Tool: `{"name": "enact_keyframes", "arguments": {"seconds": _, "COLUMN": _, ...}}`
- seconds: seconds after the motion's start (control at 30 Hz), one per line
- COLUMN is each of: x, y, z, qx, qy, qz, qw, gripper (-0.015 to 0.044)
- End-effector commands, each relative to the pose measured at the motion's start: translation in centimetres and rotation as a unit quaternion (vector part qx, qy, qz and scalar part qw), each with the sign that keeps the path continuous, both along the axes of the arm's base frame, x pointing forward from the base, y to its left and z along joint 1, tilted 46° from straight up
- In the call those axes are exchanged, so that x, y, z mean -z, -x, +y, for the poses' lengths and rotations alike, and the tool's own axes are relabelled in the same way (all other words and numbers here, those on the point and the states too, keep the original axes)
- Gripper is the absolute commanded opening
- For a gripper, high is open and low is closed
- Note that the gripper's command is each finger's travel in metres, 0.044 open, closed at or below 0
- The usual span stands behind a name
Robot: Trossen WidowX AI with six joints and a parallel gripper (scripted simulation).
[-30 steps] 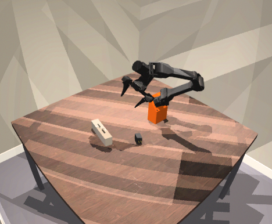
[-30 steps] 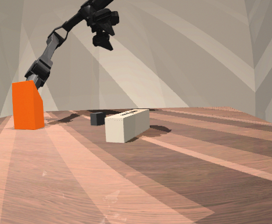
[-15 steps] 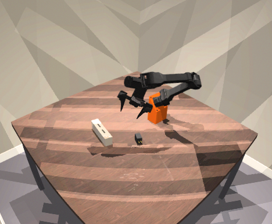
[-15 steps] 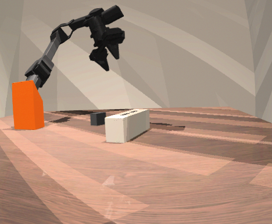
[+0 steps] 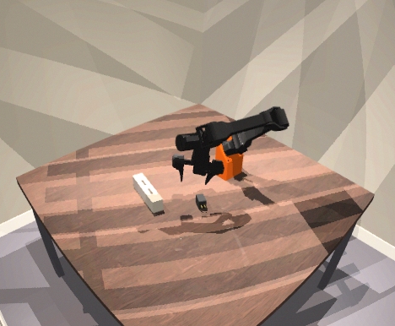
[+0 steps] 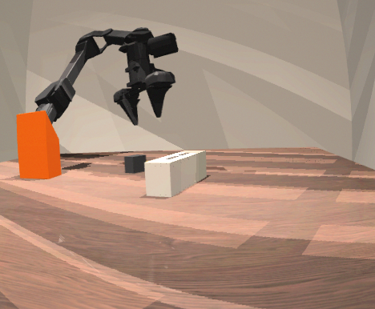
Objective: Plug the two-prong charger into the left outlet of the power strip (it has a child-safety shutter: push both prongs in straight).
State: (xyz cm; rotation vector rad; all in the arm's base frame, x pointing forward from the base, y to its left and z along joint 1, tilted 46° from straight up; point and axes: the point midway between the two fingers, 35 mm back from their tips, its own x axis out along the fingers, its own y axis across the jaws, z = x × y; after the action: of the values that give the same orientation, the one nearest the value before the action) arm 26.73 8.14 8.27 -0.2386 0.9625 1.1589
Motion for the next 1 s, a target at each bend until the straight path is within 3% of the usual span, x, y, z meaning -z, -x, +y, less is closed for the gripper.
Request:
{"name": "enact_keyframes", "arguments": {"seconds": 0.0, "x": 1.3, "y": 1.1, "z": 1.3, "qx": -0.046, "qy": -0.003, "qz": 0.003, "qw": 0.999, "gripper": 0.044}}
{"name": "enact_keyframes", "arguments": {"seconds": 0.27, "x": 3.2, "y": 3.5, "z": 3.6, "qx": -0.131, "qy": -0.006, "qz": 0.003, "qw": 0.991, "gripper": 0.044}}
{"name": "enact_keyframes", "arguments": {"seconds": 0.97, "x": 4.6, "y": 3.7, "z": 5.2, "qx": -0.133, "qy": -0.006, "qz": 0.003, "qw": 0.991, "gripper": 0.044}}
